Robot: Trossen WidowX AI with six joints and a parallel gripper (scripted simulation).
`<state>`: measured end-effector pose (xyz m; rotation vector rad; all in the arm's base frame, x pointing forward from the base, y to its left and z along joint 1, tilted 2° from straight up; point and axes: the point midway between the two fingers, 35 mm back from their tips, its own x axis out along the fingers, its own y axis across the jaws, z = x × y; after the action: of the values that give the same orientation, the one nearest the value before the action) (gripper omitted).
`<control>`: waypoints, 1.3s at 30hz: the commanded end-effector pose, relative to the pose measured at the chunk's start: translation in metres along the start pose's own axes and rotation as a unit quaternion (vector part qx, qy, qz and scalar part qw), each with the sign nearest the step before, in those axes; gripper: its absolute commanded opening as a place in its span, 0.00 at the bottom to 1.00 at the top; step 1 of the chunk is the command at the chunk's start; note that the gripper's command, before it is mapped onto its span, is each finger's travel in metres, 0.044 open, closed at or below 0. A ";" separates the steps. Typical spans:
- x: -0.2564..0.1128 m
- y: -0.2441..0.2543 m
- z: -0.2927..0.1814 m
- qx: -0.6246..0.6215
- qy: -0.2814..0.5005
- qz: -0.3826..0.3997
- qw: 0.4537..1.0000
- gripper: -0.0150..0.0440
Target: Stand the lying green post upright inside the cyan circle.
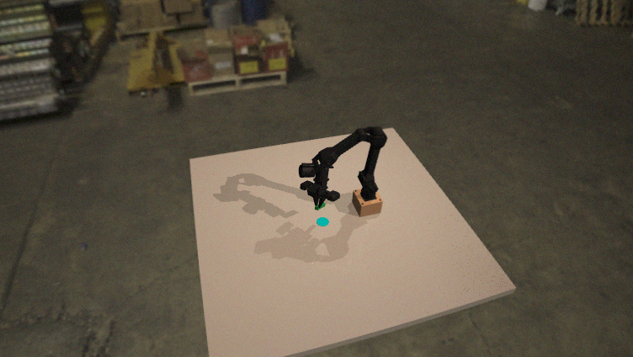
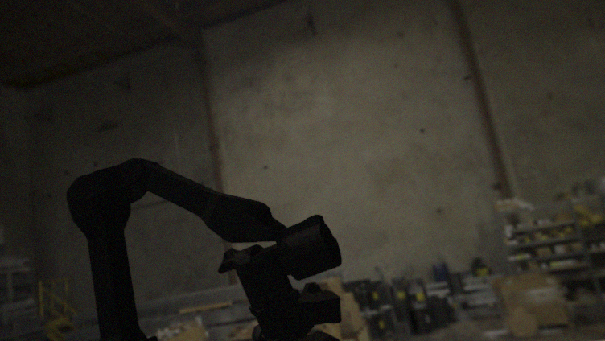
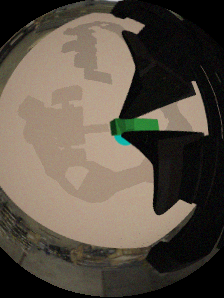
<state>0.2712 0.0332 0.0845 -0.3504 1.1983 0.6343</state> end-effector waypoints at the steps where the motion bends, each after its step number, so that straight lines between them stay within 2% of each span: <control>1: 0.003 -0.002 0.000 0.009 -0.018 0.004 1.000 0.29; 39: 0.016 -0.018 0.003 0.041 -0.154 0.024 0.987 0.29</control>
<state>0.2885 0.0265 0.0705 -0.1681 0.9592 0.6525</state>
